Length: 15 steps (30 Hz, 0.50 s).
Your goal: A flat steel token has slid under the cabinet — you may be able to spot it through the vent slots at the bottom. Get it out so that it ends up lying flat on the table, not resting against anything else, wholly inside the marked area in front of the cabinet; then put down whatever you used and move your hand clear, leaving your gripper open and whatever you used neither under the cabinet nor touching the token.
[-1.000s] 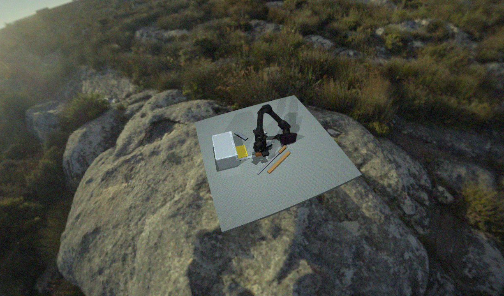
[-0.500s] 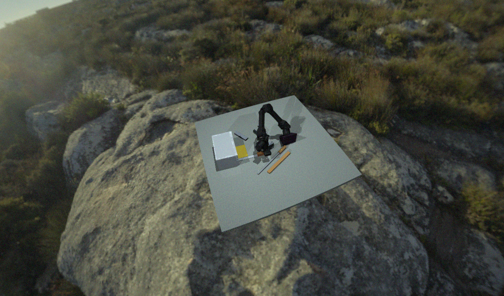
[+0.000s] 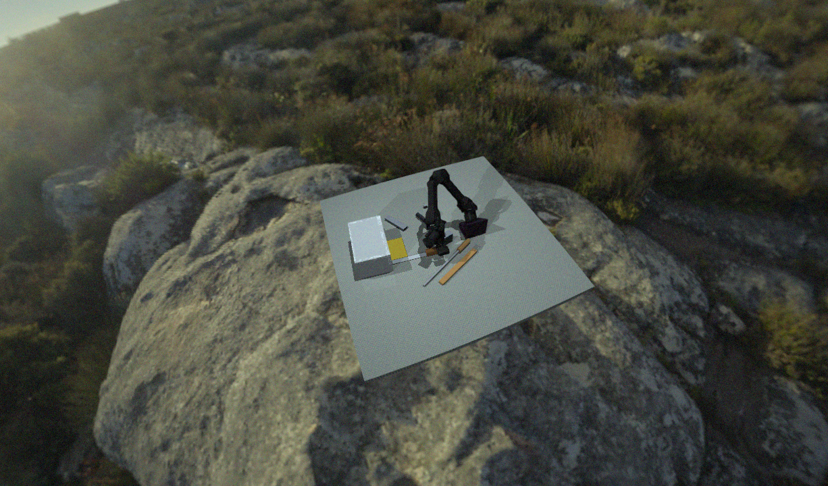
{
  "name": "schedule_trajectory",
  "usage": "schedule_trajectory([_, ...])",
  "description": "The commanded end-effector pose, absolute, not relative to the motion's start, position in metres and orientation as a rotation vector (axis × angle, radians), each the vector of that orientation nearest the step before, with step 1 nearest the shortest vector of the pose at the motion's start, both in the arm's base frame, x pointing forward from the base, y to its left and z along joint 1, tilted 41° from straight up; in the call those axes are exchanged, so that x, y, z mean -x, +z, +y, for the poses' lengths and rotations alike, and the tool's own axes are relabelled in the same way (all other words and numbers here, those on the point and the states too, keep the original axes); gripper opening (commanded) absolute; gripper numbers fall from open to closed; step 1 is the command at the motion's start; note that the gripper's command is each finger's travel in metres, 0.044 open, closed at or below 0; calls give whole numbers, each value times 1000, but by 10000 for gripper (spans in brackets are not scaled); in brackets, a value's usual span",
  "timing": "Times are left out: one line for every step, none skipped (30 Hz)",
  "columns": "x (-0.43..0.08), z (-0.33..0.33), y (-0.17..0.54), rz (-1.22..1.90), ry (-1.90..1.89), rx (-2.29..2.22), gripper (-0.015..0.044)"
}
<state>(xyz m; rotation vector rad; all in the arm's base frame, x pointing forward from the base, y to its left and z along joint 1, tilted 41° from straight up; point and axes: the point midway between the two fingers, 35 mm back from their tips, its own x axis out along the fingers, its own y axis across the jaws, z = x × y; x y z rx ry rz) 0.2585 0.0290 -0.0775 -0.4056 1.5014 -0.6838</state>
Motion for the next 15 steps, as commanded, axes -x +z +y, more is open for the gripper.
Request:
schedule_trajectory([-248,30,-79,1505,-686,408,0])
schedule_trajectory([-247,30,-79,1505,-686,408,0])
schedule_trajectory([-245,31,-79,1505,-686,408,0])
schedule_trajectory([-244,31,-79,1505,-686,408,0])
schedule_trajectory([-243,31,-79,1505,-686,408,0])
schedule_trajectory([-242,31,-80,1505,-686,408,0])
schedule_trajectory([-244,31,-79,1504,-686,408,0])
schedule_trajectory([-247,31,-79,1503,-684,407,0])
schedule_trajectory([-249,32,-79,1502,-683,407,0])
schedule_trajectory([-249,32,-79,1502,-683,407,0])
schedule_trajectory([-248,33,-79,1502,-683,407,0])
schedule_trajectory([-248,33,-80,1502,-683,407,0])
schedule_trajectory([-248,34,-80,1502,-683,406,0])
schedule_trajectory([-248,35,-81,1503,-683,406,0])
schedule_trajectory([-248,37,-81,1503,-683,406,0])
